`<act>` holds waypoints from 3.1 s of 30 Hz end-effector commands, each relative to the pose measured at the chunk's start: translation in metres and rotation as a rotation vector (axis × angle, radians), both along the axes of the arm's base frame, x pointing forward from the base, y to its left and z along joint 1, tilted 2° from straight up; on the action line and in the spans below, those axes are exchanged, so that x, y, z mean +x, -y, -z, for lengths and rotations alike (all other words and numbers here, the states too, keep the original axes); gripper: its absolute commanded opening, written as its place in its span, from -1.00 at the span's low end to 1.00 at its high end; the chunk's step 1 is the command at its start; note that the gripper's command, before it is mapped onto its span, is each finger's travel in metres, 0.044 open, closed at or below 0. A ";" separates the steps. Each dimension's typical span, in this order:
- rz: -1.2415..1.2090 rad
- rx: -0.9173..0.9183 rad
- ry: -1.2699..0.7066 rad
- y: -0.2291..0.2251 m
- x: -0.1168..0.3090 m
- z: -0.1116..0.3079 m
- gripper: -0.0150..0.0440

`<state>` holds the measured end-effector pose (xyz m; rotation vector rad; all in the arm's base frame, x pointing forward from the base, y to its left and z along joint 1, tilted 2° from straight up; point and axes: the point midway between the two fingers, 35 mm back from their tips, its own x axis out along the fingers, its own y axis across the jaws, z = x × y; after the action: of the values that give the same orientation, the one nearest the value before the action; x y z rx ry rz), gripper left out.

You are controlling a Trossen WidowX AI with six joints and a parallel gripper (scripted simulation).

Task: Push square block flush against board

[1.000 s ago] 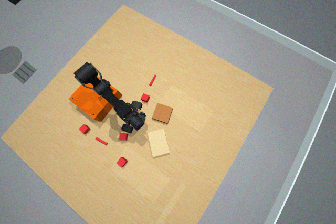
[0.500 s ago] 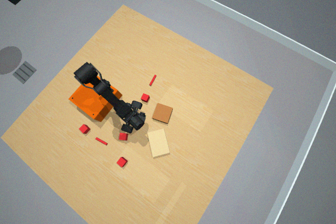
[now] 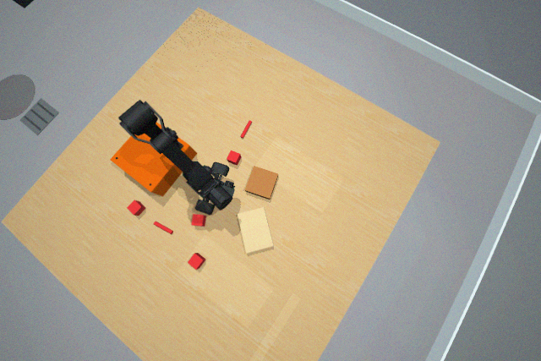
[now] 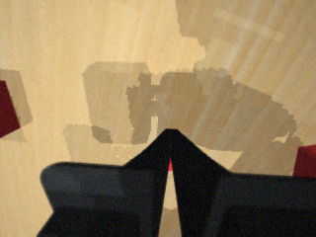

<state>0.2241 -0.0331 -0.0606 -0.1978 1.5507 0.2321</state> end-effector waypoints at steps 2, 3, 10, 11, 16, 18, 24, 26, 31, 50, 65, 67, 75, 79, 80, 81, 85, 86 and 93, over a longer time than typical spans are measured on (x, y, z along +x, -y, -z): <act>-0.004 -0.004 0.003 0.001 0.000 0.000 -0.49; -0.004 -0.004 0.003 0.001 0.000 0.000 -0.49; -0.004 -0.004 0.003 0.000 0.003 0.000 -0.49; -0.004 -0.004 0.003 0.000 0.004 0.000 -0.49; -0.004 -0.004 0.004 -0.002 0.012 -0.001 -0.49; -0.004 -0.004 0.004 -0.003 0.015 -0.001 -0.49; -0.004 -0.003 0.005 -0.006 0.025 -0.001 -0.49; -0.004 -0.003 0.005 -0.007 0.028 -0.001 -0.49; -0.004 -0.003 0.006 -0.010 0.036 -0.001 -0.49; -0.056 -0.003 0.024 -0.015 0.046 -0.055 -0.49; -0.577 -0.004 0.033 -0.072 0.066 -0.058 -0.49; -0.646 -0.004 0.035 -0.080 0.068 -0.059 -0.49; -0.924 -0.005 0.040 -0.113 0.073 -0.061 -0.49; -1.053 -0.008 0.046 -0.130 0.074 -0.061 -0.49; -1.081 -0.009 0.047 -0.134 0.074 -0.061 -0.49; -1.110 -0.010 0.049 -0.138 0.074 -0.062 -0.49; -1.222 -0.011 0.052 -0.152 0.074 -0.062 -0.49; -1.250 -0.011 0.053 -0.156 0.073 -0.062 -0.49; -1.481 -0.006 0.054 -0.185 0.070 -0.063 -0.49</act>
<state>0.2958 0.1395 0.0032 -1.2539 1.1204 1.2673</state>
